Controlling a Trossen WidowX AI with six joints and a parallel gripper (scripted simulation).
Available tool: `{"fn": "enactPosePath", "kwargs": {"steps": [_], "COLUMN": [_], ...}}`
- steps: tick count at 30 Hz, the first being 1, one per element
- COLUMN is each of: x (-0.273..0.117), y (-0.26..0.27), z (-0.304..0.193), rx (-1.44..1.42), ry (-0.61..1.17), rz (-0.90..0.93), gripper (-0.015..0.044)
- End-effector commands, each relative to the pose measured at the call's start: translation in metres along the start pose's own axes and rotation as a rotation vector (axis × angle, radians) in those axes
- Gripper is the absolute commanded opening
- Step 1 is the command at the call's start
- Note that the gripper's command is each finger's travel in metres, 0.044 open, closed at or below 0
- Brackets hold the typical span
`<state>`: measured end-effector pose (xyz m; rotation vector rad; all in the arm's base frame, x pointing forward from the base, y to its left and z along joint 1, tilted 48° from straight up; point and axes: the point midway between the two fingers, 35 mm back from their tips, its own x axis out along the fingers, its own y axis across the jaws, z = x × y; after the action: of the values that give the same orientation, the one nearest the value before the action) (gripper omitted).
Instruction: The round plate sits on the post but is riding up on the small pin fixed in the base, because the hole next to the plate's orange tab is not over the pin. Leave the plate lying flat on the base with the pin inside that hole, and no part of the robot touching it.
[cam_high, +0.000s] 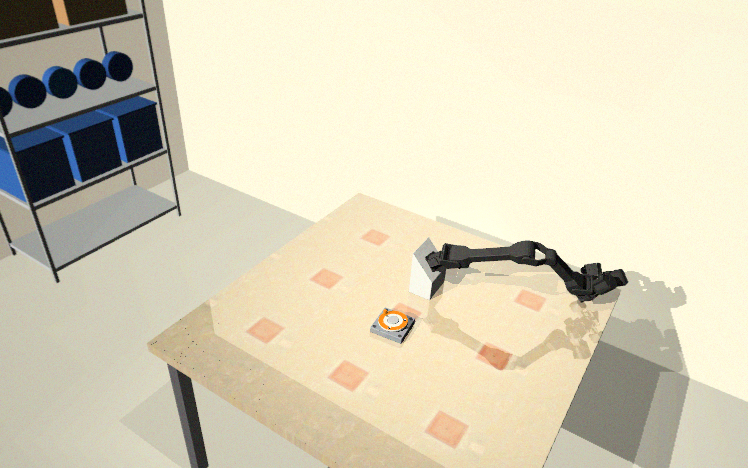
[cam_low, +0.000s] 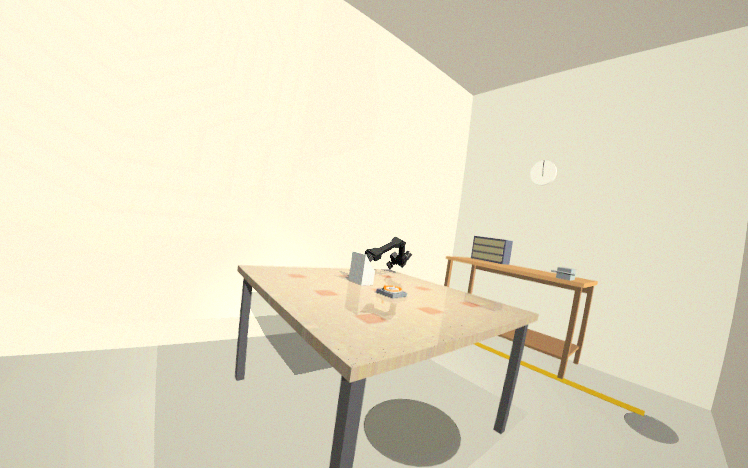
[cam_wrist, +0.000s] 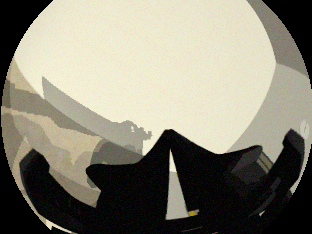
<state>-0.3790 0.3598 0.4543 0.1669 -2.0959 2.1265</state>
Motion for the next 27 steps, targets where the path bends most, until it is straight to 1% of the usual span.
{"fn": "enactPosePath", "kwargs": {"steps": [1,2,4,10,12,18,20,21,25,26,27], "x": [-0.056,-0.07,-0.083,-0.195,-0.207,-0.328,-0.337,-0.35,-0.441,-0.459,-0.463], "y": [-0.023,-0.027,-0.032,-0.07,-0.071,-0.096,-0.094,-0.091,-0.092,-0.091,-0.09], "z": [-0.043,-0.053,-0.06,-0.097,-0.1,-0.113,-0.113,-0.112,-0.108,-0.106,-0.106], "rx": [0.072,0.091,0.098,0.157,0.165,0.24,0.253,0.269,0.359,0.381,0.386], "ry": [0.179,0.223,0.254,0.511,0.547,0.828,0.832,0.84,1.044,1.086,1.096], "rz": [-0.011,-0.015,-0.016,-0.04,-0.046,-0.099,-0.1,-0.103,-0.165,-0.179,-0.183], "gripper": [0.0,0.0,0.0,0.0,0.0,0.0,0.0,0.0,0.0,0.0,0.0]}}
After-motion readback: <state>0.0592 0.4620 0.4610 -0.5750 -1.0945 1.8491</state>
